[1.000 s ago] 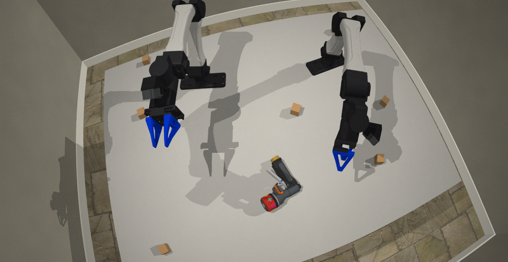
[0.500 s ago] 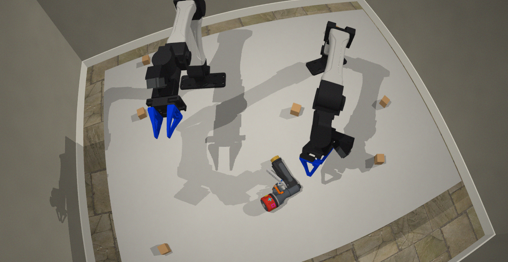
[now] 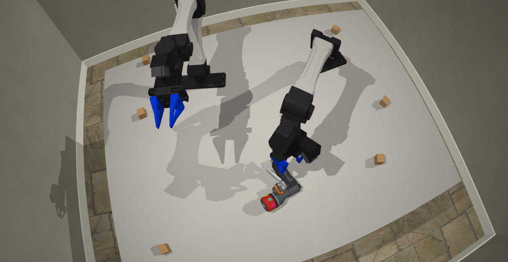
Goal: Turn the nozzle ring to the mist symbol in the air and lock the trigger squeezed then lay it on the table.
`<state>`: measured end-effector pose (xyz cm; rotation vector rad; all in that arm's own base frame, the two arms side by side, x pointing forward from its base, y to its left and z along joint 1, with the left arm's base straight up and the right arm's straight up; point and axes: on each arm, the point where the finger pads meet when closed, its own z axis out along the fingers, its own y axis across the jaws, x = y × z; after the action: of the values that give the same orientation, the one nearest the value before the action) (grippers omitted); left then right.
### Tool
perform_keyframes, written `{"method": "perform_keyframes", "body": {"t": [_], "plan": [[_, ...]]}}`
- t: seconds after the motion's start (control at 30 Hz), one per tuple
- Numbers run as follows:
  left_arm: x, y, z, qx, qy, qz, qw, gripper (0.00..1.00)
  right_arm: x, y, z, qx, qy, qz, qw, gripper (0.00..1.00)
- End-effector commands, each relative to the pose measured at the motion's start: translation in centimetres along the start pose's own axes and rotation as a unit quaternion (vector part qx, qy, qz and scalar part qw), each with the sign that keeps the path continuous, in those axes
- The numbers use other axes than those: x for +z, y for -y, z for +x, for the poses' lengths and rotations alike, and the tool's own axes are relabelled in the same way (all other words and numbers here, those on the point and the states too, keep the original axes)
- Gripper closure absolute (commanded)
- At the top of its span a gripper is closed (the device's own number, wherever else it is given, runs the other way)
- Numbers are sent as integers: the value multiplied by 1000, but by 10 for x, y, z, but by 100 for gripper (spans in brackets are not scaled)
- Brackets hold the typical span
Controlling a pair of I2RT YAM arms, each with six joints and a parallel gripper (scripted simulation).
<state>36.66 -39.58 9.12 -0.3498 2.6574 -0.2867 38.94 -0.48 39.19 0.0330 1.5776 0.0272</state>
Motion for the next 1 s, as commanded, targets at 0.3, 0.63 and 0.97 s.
{"method": "perform_keyframes", "body": {"t": [0.3, 0.63, 0.97], "plan": [[-3, 21, 43, 80, 8, -30, 996, 22, -25, -10, -42, -23, 42, -5, 999, 63], [-3, 23, 36, 68, 12, -15, 998, 22, -13, -5, -15, -20, 16, -2, 1000, 63], [-1, 19, 39, 71, 10, -19, 997, 22, -15, -5, -20, -22, 20, -1, 1000, 63]]}}
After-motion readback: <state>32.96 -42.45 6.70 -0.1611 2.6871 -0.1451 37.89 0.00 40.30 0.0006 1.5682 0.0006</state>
